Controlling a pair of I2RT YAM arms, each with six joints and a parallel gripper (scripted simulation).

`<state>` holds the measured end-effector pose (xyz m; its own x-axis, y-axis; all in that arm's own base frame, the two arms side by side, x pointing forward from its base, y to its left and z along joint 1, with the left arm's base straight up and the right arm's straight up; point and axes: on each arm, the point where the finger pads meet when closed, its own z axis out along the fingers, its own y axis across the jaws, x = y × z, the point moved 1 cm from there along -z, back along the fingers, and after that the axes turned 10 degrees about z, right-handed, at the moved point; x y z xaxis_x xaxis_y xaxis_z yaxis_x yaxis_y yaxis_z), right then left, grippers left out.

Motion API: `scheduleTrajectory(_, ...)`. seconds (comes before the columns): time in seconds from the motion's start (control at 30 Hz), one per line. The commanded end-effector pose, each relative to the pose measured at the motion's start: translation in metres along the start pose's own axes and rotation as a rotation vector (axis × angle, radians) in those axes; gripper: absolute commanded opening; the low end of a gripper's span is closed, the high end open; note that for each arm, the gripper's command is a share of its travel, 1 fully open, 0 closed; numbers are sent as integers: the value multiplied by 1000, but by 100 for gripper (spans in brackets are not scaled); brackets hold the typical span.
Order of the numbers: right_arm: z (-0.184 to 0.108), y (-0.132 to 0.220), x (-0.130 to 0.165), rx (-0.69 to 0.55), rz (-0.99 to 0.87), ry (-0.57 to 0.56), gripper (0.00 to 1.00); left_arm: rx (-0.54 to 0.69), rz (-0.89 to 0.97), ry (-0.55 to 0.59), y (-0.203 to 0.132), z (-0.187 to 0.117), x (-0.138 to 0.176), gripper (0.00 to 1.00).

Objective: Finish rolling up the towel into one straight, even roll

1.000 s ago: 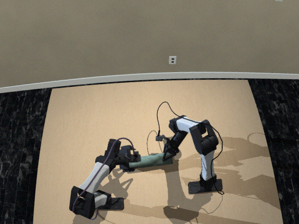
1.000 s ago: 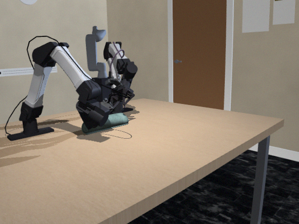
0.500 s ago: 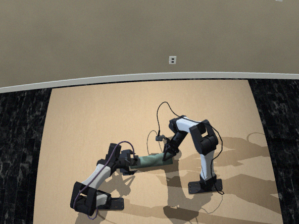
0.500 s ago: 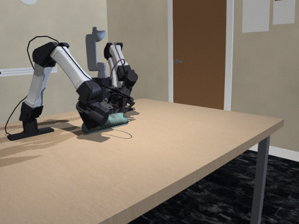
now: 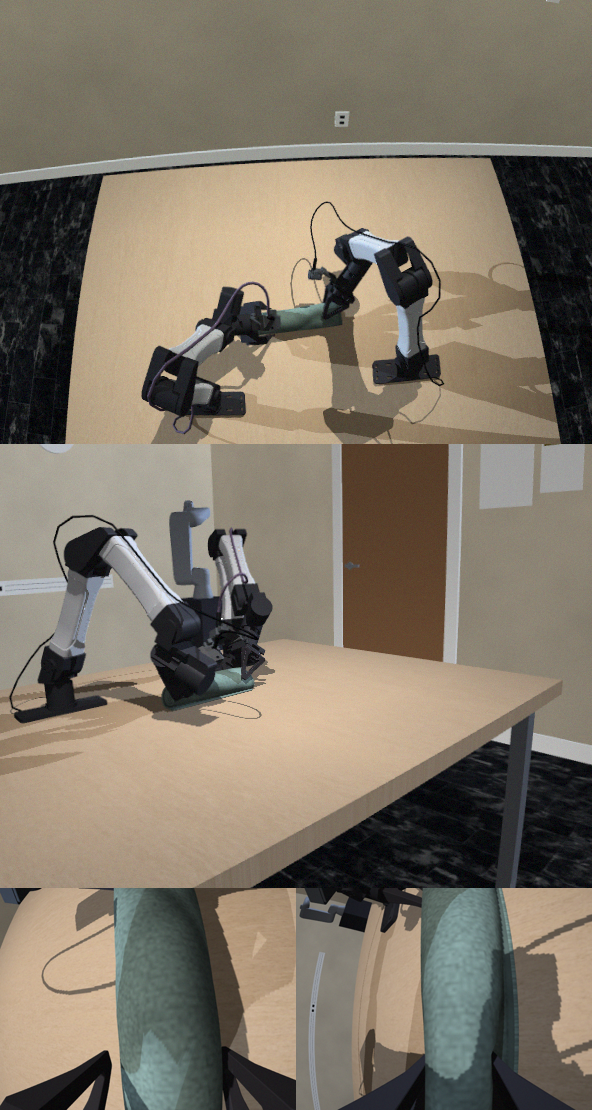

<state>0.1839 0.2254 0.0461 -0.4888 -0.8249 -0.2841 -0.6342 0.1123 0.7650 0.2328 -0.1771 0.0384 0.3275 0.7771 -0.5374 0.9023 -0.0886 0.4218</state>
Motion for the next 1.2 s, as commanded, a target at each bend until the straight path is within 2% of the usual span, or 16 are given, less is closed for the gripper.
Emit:
scheduleTrajectory(0.0,-2,-2,-2,-9,-1,-21,36,-21,8,-2,6,2,-2,72)
scheduleTrajectory(0.1,-2,-2,-2,-9,-1,-21,36,-21,8,-2,6,2,-2,60)
scheduleTrajectory(0.17,-2,-2,-2,-9,-1,-21,36,-21,8,-2,6,2,-2,60)
scheduleTrajectory(0.23,-2,-2,-2,-9,-1,-21,36,-21,8,-2,6,2,-2,51)
scheduleTrajectory(0.5,-2,-2,-2,-9,-1,-21,36,-21,8,-2,6,2,-2,43)
scheduleTrajectory(1.03,-2,-2,-2,-9,-1,-21,36,-21,8,-2,6,2,-2,38)
scheduleTrajectory(1.17,-3,0,-3,-9,-1,-21,49,-21,8,-2,6,2,-2,38)
